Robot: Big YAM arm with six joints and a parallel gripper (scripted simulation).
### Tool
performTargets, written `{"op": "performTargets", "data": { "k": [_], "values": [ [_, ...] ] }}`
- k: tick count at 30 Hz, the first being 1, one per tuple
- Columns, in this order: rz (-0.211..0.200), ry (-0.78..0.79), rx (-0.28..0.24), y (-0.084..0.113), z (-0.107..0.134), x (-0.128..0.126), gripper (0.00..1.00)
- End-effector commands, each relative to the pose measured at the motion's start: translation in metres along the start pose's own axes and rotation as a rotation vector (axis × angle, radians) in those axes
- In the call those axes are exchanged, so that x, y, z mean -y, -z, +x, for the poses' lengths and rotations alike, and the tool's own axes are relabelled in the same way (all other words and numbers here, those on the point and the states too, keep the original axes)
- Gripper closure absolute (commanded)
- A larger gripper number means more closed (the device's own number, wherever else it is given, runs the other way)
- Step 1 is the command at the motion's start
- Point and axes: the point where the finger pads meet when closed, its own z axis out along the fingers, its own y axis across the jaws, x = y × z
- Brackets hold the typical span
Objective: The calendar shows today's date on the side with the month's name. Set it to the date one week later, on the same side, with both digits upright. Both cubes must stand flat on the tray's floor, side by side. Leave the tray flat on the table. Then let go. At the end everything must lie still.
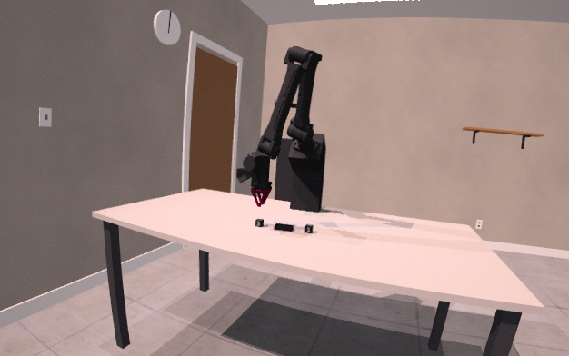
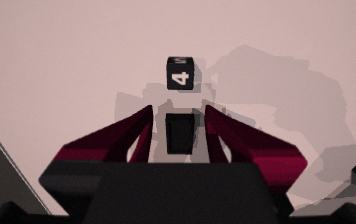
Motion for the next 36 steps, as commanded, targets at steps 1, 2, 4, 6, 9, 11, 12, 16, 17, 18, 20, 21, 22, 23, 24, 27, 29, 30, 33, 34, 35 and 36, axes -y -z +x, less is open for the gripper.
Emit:
{"op": "performTargets", "data": {
  "k": [1,2,4,6,9,11,12,16,17,18,20,21,22,23,24,27,29,30,33,34,35,36],
  "values": [
    [0.015,-0.029,0.011,0.001,-0.007,0.004,0.56],
    [0.015,-0.029,0.011,0.001,-0.007,0.004,0.56],
    [0.015,-0.029,0.011,0.001,-0.007,0.004,0.56],
    [0.015,-0.029,0.011,0.001,-0.007,0.004,0.56],
    [0.015,-0.029,0.011,0.001,-0.007,0.004,0.56],
    [0.015,-0.029,0.011,0.001,-0.007,0.004,0.56],
    [0.015,-0.029,0.011,0.001,-0.007,0.004,0.56],
    [0.015,-0.029,0.011,0.001,-0.007,0.004,0.56],
    [0.016,-0.029,0.011,0.001,-0.007,0.004,0.56],
    [0.017,-0.03,0.01,0.0,-0.007,0.005,0.56],
    [0.02,-0.032,0.01,0.0,-0.007,0.006,0.56],
    [0.019,-0.032,0.01,-0.001,-0.007,0.006,0.56],
    [0.018,-0.032,0.01,-0.001,-0.008,0.005,0.56],
    [0.018,-0.032,0.01,-0.001,-0.008,0.005,0.56],
    [0.018,-0.032,0.01,-0.001,-0.008,0.005,0.56],
    [0.002,-0.025,0.015,-0.002,-0.009,0.0,0.56],
    [-0.002,-0.02,0.013,-0.004,-0.007,0.0,0.56],
    [0.0,-0.018,0.01,-0.005,-0.005,0.0,0.56],
    [-0.002,-0.01,0.001,-0.009,0.0,-0.002,0.56],
    [-0.004,-0.009,0.0,-0.01,0.0,-0.003,0.56],
    [-0.004,-0.009,0.0,-0.011,0.0,-0.003,0.56],
    [-0.004,-0.009,0.0,-0.012,0.0,-0.003,0.56]
  ]
}}
